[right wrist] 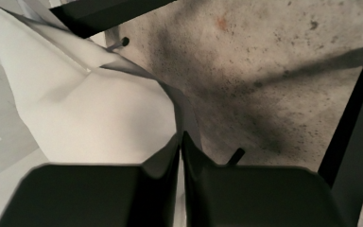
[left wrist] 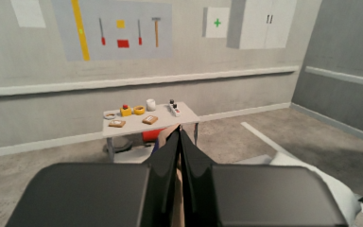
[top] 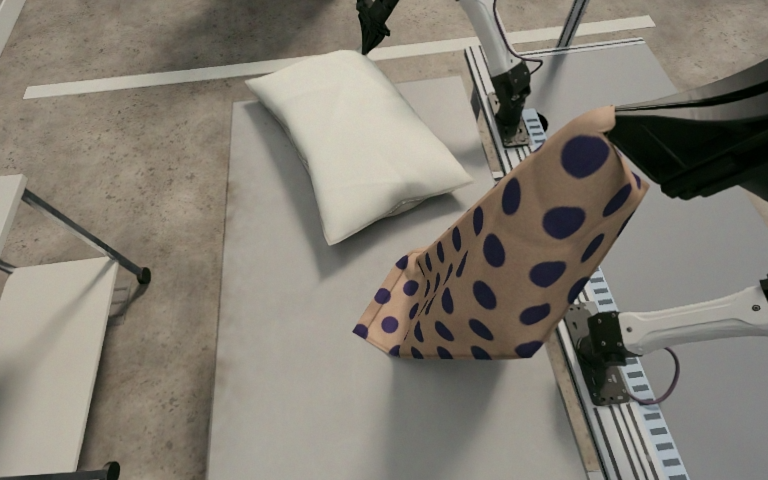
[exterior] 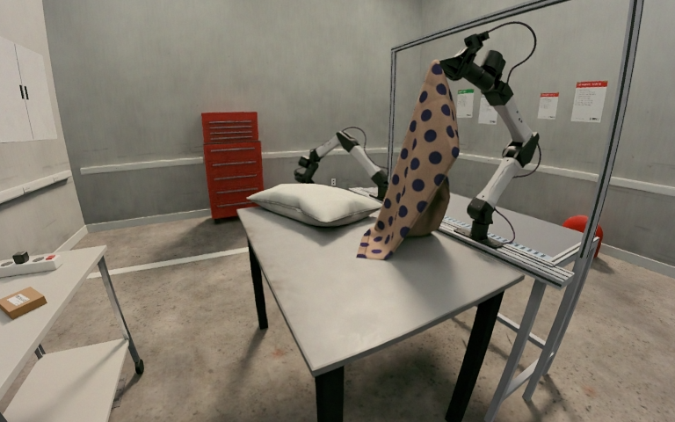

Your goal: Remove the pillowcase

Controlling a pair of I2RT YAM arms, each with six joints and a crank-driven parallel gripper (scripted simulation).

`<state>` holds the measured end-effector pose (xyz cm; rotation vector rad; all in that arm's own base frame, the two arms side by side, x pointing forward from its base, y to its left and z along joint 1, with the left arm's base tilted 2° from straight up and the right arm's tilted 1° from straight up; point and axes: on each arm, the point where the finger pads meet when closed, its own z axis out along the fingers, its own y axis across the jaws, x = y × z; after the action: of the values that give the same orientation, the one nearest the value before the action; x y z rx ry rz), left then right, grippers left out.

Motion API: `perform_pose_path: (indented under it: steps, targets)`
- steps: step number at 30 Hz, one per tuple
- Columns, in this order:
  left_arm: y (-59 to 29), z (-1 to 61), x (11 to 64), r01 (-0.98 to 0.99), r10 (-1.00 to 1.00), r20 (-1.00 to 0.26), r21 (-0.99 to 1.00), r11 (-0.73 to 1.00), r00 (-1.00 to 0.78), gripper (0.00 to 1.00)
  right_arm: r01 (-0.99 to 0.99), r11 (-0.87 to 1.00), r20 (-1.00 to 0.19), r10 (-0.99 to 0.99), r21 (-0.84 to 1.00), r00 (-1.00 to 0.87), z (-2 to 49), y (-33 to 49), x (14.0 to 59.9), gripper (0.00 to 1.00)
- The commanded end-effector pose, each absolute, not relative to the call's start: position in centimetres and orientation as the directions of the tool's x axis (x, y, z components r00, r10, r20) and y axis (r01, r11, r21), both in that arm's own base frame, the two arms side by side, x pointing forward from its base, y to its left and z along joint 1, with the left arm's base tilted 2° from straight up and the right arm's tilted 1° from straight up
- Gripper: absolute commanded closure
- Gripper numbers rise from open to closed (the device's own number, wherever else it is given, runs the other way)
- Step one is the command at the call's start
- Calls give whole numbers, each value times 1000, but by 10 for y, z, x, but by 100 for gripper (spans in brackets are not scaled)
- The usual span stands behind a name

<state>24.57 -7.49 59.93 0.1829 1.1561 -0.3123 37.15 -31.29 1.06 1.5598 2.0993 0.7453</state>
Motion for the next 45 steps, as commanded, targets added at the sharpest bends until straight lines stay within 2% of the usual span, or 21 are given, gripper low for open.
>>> perform_pose_path:
  steps: [1, 45]
  targets:
    - [-74, 615, 244, 334, -164, -898, -20, 942, 408, 99, 736, 241, -15, 954, 632, -300, -7, -309, 377, 98]
    - [-74, 615, 244, 334, -164, -898, -20, 942, 408, 99, 740, 237, -6, 954, 630, -300, -8, -308, 376, 95]
